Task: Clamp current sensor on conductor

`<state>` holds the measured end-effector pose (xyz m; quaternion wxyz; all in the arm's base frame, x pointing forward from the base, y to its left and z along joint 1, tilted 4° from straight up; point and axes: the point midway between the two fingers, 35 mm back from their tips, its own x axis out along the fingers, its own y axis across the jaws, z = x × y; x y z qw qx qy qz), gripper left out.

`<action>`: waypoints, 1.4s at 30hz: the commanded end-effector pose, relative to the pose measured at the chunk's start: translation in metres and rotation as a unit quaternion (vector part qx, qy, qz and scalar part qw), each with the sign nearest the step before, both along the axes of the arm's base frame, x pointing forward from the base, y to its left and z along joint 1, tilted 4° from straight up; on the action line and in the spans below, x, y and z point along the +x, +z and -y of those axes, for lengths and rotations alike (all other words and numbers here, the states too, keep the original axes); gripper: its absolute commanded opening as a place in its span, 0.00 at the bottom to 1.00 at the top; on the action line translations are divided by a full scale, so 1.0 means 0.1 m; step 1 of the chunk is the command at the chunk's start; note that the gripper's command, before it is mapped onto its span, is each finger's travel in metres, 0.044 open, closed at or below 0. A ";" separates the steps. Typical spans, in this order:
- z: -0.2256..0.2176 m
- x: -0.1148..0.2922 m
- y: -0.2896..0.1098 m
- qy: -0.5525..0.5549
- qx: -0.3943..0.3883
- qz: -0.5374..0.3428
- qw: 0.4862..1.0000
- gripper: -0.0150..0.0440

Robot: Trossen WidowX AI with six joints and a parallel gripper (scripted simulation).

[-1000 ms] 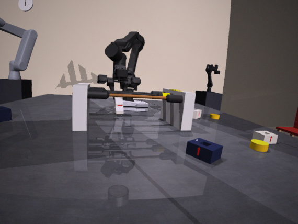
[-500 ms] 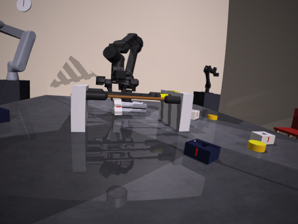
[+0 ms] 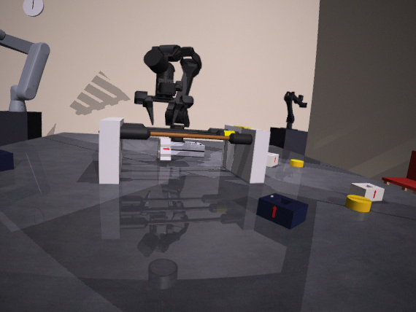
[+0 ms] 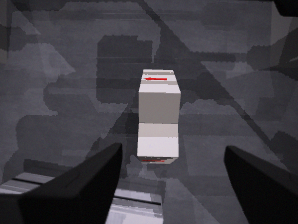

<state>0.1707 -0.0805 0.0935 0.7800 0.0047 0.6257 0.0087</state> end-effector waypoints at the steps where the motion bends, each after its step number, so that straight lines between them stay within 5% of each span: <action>1: -0.02 -0.04 0.09 -0.004 0.005 -0.004 1.000 0.80; 9: -0.03 0.05 0.10 -0.314 0.060 -0.063 0.945 0.80; 18: -0.07 0.18 0.11 -0.649 0.066 -0.107 0.751 0.80; 22: -0.07 0.20 0.11 -0.701 0.062 -0.109 0.702 0.80; 42: -0.07 0.21 -0.08 -0.701 0.062 -0.109 0.702 0.80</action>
